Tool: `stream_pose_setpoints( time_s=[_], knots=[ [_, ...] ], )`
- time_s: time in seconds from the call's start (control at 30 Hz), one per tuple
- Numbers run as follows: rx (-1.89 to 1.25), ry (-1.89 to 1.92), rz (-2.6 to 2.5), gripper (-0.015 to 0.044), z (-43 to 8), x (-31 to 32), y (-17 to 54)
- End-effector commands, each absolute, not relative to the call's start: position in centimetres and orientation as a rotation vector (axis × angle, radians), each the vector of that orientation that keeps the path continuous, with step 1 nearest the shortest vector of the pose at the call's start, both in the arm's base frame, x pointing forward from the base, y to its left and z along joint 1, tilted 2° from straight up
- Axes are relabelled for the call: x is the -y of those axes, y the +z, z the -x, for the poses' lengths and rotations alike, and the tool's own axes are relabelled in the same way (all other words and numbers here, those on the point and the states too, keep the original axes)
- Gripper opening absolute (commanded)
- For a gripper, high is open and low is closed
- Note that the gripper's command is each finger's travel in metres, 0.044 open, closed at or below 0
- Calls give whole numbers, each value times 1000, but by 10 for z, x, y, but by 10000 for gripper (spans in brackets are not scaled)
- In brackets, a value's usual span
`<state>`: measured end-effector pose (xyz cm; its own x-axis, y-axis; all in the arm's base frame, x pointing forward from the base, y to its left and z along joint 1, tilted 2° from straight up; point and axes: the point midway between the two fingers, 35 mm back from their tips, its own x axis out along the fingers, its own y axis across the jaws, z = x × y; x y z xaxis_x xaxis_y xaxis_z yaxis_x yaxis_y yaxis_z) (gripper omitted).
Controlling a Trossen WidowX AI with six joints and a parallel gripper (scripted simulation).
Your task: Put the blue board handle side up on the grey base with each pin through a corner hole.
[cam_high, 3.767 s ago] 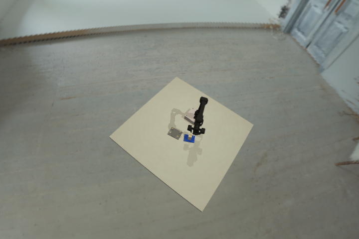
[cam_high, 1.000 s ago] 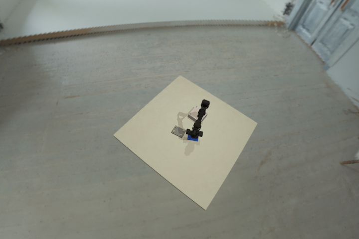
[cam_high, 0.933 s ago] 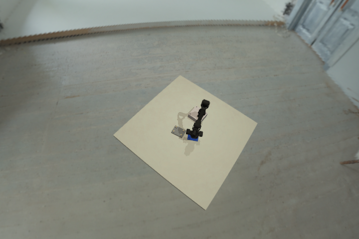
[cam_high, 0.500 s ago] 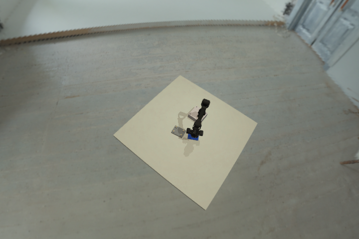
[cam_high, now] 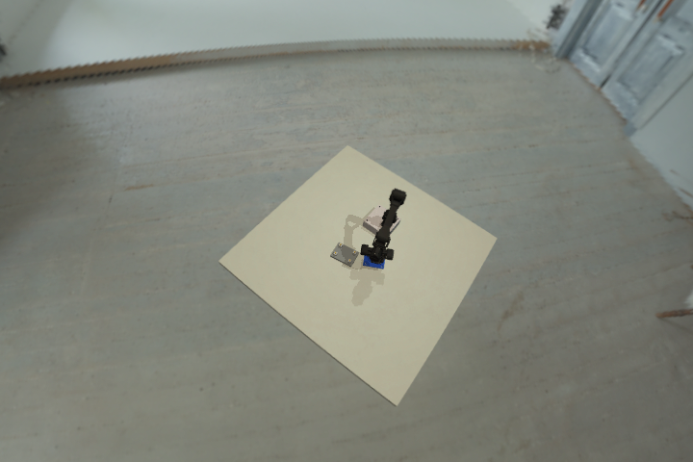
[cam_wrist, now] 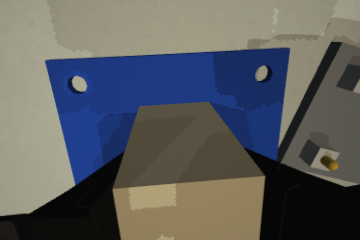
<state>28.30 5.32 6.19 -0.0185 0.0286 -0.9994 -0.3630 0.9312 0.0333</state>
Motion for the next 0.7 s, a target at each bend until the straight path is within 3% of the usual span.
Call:
stream_pose_setpoints(
  time_s=[0.0, 0.67],
  knots=[
    [-1552, 317, 275, 0, -285, -53, 74],
    [-1554, 269, 230, 0, -297, -26, 86]
  ],
)
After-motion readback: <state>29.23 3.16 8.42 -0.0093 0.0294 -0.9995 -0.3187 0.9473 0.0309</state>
